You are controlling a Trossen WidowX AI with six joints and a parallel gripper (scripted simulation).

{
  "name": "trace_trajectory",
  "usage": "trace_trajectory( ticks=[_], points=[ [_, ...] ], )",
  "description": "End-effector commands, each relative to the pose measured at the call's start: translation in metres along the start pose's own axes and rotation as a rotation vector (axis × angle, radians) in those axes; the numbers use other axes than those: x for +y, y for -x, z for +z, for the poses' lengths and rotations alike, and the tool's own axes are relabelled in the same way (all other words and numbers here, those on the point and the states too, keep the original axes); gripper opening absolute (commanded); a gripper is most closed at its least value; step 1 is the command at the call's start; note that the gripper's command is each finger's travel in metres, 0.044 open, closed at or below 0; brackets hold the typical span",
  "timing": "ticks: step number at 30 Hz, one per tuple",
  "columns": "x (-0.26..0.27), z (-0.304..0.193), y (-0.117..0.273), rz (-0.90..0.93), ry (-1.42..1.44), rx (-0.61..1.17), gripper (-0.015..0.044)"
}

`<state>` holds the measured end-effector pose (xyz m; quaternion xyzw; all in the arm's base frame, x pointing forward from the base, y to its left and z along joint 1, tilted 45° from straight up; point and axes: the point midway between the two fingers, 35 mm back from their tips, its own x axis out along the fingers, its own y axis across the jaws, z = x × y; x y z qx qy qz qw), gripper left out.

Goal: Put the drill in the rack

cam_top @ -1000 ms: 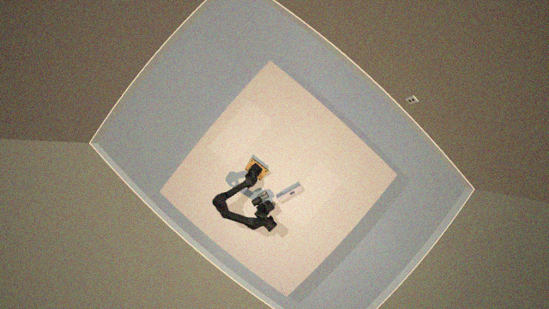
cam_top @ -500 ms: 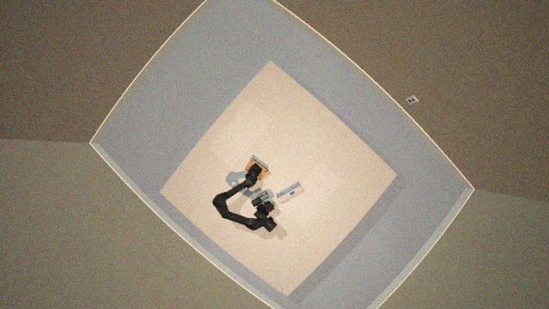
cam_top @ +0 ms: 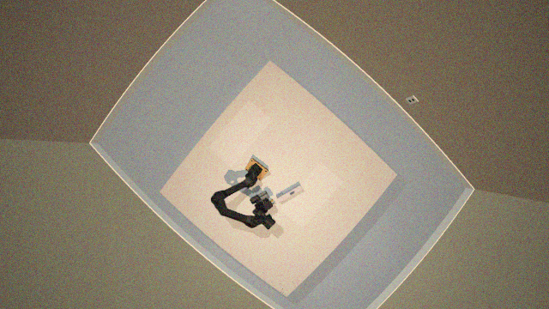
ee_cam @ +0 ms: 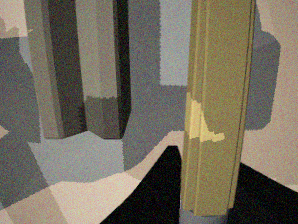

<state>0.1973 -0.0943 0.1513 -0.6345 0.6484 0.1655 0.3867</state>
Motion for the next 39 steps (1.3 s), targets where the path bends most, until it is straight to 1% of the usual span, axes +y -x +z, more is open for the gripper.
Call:
trace_trajectory(
  ticks=[1, 24, 35, 39],
  points=[
    [0.007, -0.002, 0.001, -0.009, -0.009, 0.000, 0.0000],
    [0.050, -0.013, 0.002, -0.006, -0.007, 0.000, 0.0000],
    [0.050, -0.014, -0.019, -0.007, -0.008, 0.001, 0.0000],
    [0.050, -0.014, -0.021, -0.008, -0.008, 0.002, 0.0000]
  ],
)
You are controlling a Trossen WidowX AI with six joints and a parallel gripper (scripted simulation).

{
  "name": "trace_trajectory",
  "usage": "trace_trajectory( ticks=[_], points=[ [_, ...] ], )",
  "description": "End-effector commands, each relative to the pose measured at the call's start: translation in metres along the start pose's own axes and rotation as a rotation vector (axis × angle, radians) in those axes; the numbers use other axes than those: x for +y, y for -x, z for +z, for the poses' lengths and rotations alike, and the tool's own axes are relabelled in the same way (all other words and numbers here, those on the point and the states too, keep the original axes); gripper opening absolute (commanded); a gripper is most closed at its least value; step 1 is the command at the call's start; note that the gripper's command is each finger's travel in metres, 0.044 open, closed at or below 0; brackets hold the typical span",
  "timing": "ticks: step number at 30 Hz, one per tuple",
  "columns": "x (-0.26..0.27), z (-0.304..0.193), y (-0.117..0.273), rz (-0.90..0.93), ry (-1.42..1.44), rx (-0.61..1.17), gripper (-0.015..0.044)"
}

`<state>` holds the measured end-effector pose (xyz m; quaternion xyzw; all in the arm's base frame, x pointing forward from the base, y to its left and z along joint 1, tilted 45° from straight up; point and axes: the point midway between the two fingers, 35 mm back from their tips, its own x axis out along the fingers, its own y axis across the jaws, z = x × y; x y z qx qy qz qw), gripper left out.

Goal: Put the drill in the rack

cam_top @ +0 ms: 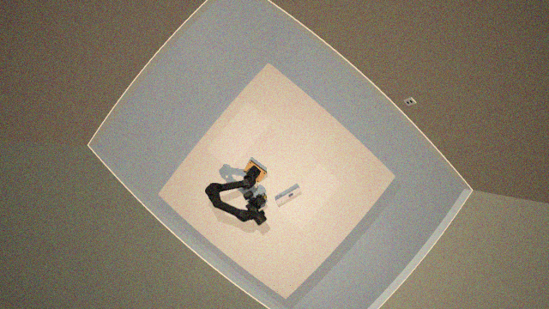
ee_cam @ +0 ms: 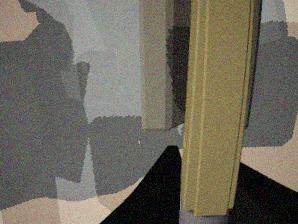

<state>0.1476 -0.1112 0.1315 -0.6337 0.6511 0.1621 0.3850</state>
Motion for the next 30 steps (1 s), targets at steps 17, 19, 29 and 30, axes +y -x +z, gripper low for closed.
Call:
trace_trajectory(
  ticks=[17, 19, 29, 30],
  points=[
    [-0.001, 0.000, -0.022, -0.011, -0.004, -0.005, 0.0000],
    [-0.001, 0.000, -0.025, -0.011, -0.004, -0.005, 0.0000],
    [-0.001, -0.001, -0.026, -0.009, -0.006, -0.002, 0.0184],
    [-0.001, -0.001, -0.026, -0.009, -0.006, -0.002, 0.0210]
  ],
)
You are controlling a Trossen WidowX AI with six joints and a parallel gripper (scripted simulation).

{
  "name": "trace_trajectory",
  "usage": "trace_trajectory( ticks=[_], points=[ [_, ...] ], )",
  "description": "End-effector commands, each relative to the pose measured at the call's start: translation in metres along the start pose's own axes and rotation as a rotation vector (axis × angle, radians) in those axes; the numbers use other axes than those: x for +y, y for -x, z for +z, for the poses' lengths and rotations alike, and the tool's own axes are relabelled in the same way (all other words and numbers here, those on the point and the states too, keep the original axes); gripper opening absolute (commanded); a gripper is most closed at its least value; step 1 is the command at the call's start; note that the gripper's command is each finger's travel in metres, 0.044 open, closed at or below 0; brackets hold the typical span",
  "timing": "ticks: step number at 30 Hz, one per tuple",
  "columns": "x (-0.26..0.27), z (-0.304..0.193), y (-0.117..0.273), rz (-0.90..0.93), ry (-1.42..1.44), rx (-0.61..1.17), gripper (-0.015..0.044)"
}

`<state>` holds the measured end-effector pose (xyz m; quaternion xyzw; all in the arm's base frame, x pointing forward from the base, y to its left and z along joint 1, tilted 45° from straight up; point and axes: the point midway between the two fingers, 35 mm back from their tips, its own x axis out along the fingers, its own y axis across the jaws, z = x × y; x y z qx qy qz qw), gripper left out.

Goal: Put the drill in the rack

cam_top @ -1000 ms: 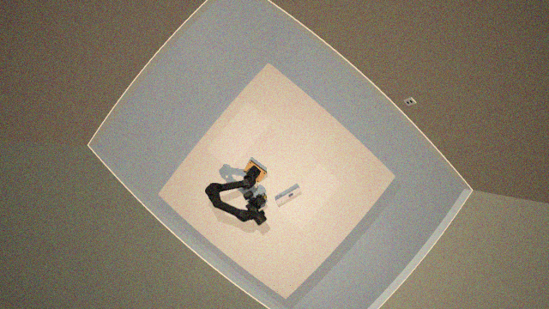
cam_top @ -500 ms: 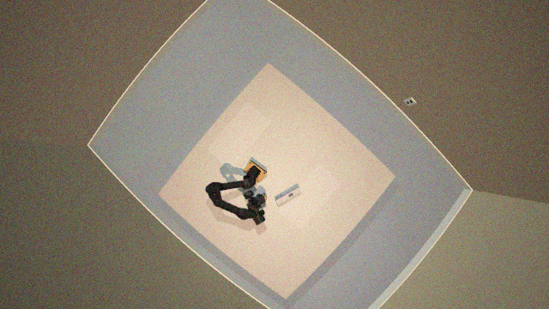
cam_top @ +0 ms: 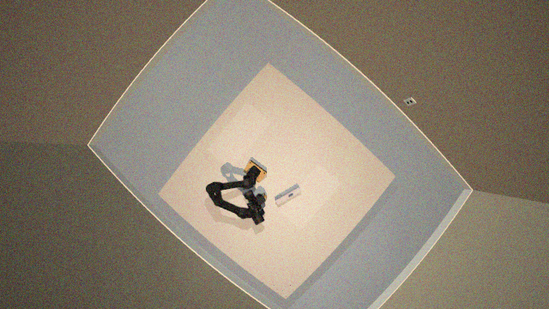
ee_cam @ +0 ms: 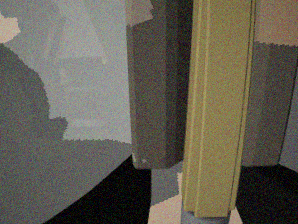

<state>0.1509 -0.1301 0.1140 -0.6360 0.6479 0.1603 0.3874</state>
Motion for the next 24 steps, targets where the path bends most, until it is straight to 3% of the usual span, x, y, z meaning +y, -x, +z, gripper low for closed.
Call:
trace_trajectory(
  ticks=[1, 9, 24],
  points=[
    [0.000, 0.000, 0.000, 0.000, -0.003, 0.001, 0.0236],
    [0.000, 0.000, 0.002, 0.000, -0.003, 0.000, 0.0440],
    [0.001, 0.002, 0.068, 0.002, 0.000, -0.007, 0.0440]
  ],
)
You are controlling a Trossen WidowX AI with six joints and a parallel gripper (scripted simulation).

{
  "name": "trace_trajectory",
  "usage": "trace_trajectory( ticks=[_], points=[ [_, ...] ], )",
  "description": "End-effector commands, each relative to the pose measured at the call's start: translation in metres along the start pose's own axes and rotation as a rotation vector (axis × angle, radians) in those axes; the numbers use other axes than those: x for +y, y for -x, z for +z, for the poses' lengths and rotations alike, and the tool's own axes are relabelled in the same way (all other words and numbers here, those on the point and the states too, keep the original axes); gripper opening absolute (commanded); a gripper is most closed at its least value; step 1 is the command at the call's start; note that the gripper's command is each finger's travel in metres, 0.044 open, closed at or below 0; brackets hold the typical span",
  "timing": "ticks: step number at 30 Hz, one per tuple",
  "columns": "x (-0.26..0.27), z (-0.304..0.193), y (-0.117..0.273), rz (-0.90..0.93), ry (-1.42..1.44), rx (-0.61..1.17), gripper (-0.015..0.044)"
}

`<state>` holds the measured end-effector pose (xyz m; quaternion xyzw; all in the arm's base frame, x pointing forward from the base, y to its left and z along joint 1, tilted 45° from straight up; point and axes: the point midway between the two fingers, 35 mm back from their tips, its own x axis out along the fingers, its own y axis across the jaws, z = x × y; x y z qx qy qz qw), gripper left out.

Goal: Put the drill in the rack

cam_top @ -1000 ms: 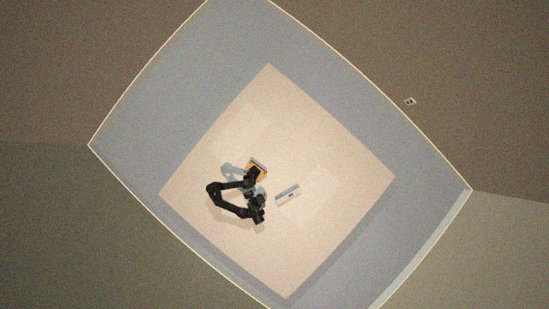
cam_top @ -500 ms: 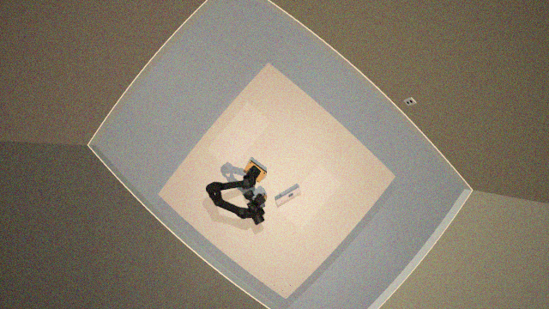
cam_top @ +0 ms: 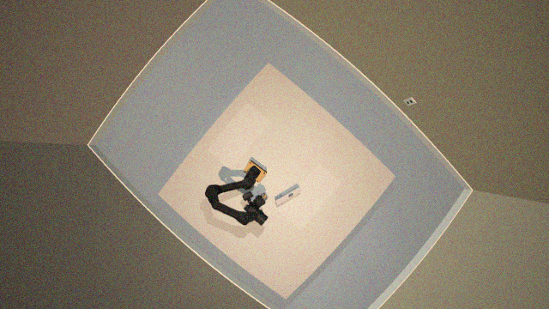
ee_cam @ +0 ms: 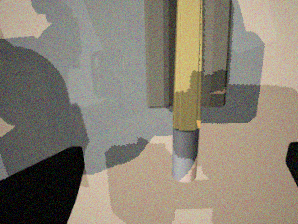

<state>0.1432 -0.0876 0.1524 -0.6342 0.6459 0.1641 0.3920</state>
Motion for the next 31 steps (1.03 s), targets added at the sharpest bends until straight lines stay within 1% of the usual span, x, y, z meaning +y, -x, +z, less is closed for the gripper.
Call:
trace_trajectory(
  ticks=[1, 3, 4, 7, 10, 14, 22, 27, 31],
  points=[
    [-0.002, -0.001, 0.015, 0.001, 0.002, 0.006, 0.0440],
    [-0.002, -0.001, 0.021, 0.001, 0.002, 0.006, 0.0440],
    [-0.002, 0.000, 0.013, -0.004, 0.001, -0.003, 0.0440],
    [-0.017, 0.010, 0.019, -0.050, 0.004, -0.040, 0.0440],
    [-0.048, 0.034, 0.035, -0.149, 0.014, -0.124, 0.0440],
    [-0.092, 0.072, 0.067, -0.298, 0.031, -0.251, 0.0440],
    [-0.161, 0.149, 0.154, -0.584, 0.059, -0.499, 0.0440],
    [-0.187, 0.200, 0.223, -0.767, 0.079, -0.663, 0.0440],
    [-0.197, 0.238, 0.285, -0.913, 0.093, -0.798, 0.0440]
  ],
)
